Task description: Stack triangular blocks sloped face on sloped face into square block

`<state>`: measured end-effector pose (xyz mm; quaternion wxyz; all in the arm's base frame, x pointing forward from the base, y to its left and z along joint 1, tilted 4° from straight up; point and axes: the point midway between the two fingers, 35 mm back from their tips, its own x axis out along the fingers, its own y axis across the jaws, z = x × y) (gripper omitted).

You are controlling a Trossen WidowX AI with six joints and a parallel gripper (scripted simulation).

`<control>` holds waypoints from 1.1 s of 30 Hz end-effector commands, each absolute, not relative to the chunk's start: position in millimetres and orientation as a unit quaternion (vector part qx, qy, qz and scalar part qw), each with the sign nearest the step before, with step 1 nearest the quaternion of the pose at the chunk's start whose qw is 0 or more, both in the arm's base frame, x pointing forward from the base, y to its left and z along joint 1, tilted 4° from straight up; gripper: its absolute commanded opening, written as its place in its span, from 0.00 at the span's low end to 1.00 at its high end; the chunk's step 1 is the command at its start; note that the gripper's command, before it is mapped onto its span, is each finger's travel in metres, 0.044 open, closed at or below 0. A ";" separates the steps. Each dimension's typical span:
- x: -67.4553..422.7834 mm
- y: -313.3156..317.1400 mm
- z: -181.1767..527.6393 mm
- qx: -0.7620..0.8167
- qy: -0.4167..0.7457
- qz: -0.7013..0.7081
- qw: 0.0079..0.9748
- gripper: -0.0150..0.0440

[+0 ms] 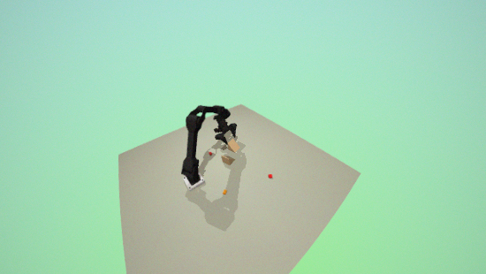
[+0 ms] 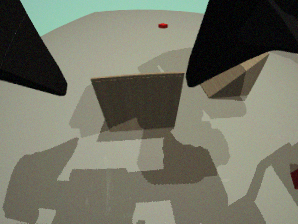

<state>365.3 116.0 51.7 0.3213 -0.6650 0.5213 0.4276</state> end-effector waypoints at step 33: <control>362.6 90.5 6.1 -0.666 0.523 0.427 0.316 0.82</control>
